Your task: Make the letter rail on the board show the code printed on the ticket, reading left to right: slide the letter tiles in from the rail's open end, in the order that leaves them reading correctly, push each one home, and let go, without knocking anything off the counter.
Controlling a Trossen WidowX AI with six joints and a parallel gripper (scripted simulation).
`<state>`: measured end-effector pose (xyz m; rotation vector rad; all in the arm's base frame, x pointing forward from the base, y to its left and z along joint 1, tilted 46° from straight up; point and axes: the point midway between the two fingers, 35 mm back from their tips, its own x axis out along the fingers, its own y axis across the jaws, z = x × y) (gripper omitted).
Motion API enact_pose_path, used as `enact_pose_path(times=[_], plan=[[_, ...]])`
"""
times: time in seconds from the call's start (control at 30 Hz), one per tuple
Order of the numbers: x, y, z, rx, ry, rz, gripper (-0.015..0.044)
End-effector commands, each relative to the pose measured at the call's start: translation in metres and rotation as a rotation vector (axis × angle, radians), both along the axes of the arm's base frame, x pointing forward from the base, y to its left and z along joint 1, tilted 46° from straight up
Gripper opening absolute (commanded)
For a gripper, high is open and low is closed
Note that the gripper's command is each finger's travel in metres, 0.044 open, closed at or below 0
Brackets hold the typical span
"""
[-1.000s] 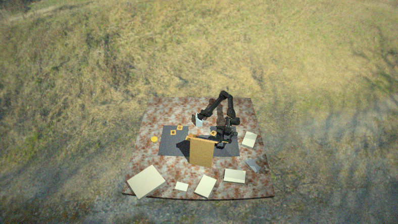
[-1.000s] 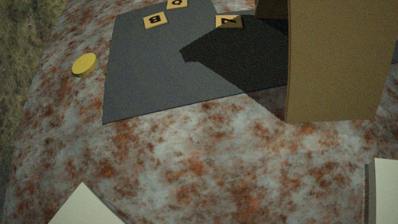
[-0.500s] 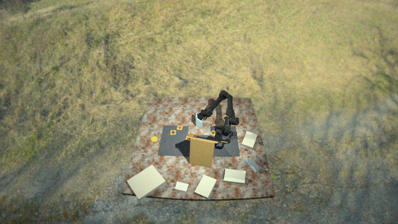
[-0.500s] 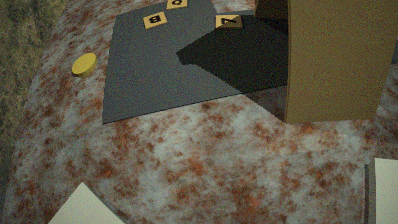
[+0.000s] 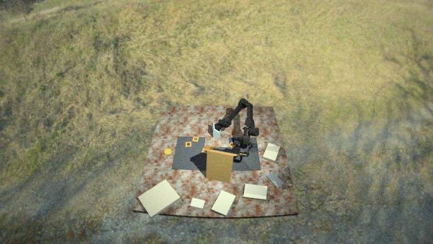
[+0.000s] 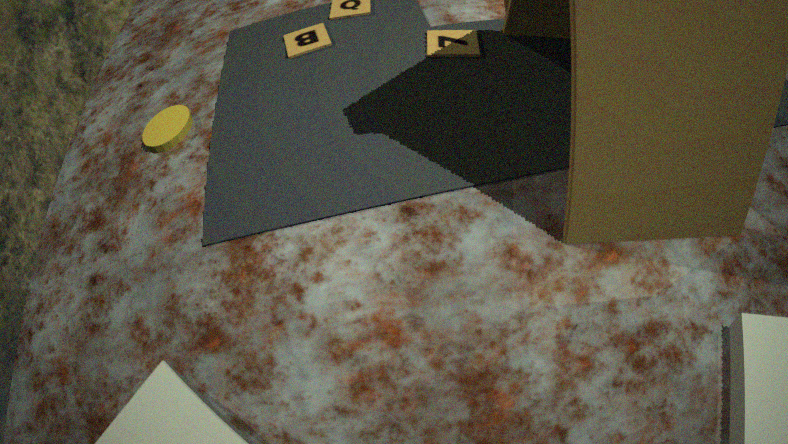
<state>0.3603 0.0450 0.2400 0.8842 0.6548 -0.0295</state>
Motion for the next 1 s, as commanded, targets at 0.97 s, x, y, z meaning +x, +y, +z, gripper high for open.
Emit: enact_pose_path(times=[0.97], plan=[[-0.005,-0.011,-0.014,-0.003,0.002,0.003,0.0000]])
